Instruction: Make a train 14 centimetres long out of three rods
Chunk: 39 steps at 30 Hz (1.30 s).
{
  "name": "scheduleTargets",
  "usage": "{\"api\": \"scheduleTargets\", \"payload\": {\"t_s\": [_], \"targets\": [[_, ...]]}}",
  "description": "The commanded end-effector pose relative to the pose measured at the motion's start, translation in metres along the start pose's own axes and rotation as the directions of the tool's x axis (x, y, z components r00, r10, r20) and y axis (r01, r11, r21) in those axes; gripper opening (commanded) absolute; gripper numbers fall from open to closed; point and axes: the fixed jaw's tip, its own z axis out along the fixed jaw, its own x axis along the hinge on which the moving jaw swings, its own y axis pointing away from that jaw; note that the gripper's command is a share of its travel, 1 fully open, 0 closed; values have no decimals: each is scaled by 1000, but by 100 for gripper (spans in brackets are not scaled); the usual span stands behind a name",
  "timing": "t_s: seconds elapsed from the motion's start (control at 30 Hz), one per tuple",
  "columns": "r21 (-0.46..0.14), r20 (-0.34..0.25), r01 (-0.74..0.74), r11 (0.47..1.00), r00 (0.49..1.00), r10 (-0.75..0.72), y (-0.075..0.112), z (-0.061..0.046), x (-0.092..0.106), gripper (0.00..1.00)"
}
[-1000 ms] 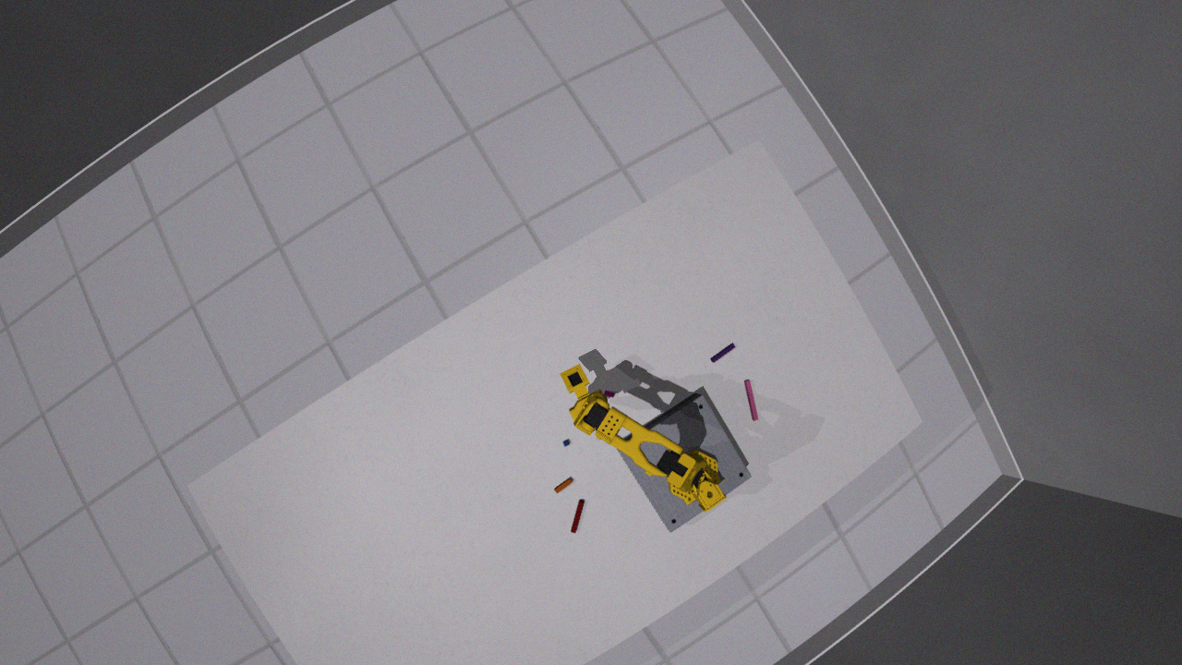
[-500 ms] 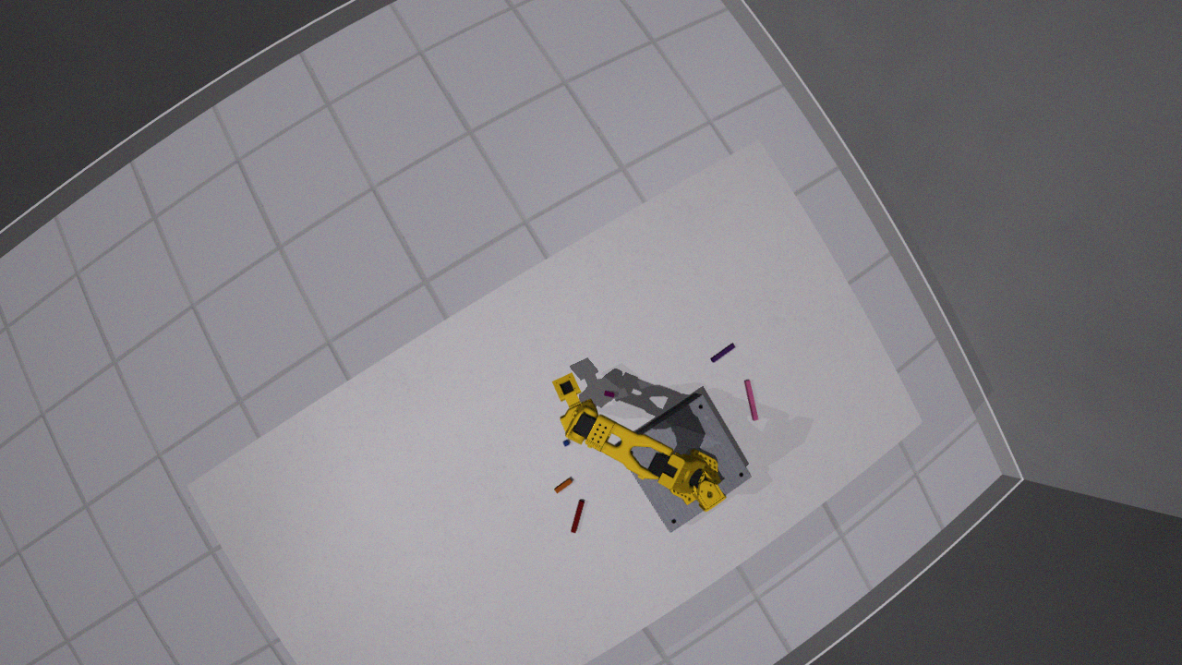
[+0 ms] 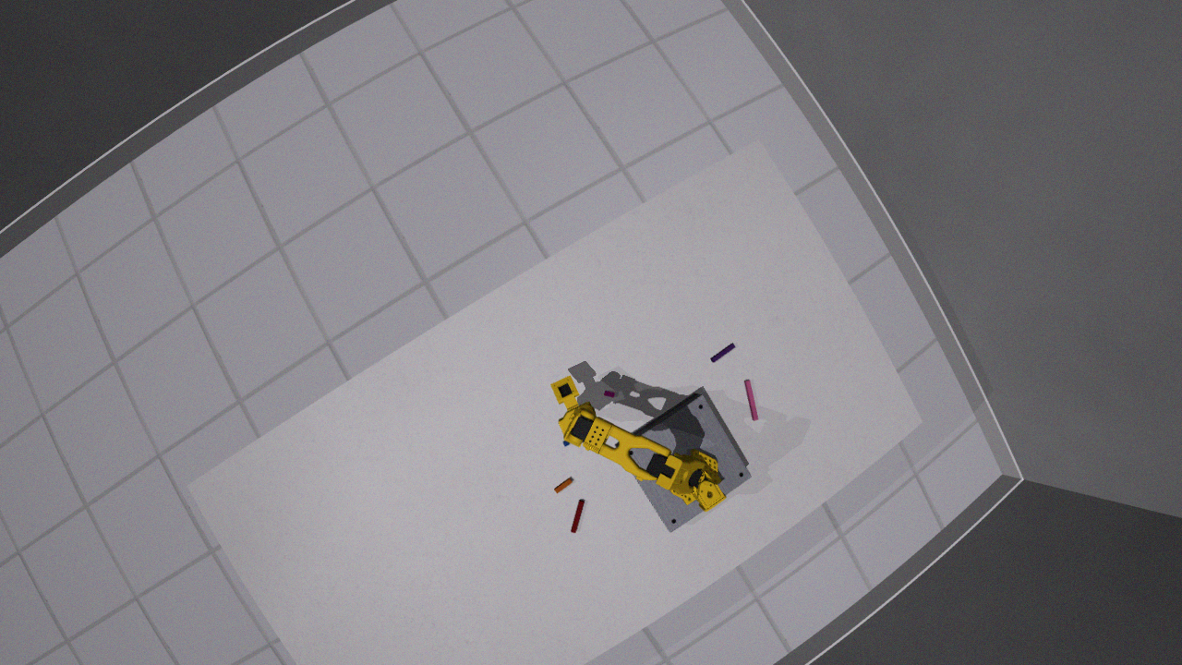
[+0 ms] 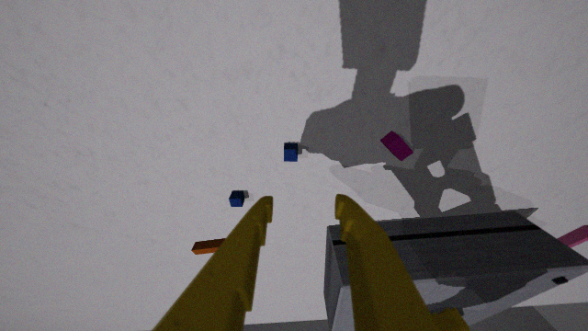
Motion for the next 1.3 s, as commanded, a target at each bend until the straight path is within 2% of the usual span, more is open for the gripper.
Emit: {"api": "scheduleTargets", "payload": {"t_s": [0.0,0.63,0.83,1.13,1.27], "targets": [[2,-4,2,1000,1000,-2,2,2,1,19],[2,-4,2,1000,1000,-2,2,6,1,19],[2,-4,2,1000,1000,-2,3,14,1,19],[2,-4,2,1000,1000,-2,3,33,0,19],[2,-4,2,1000,1000,-2,3,36,1,19]]}}
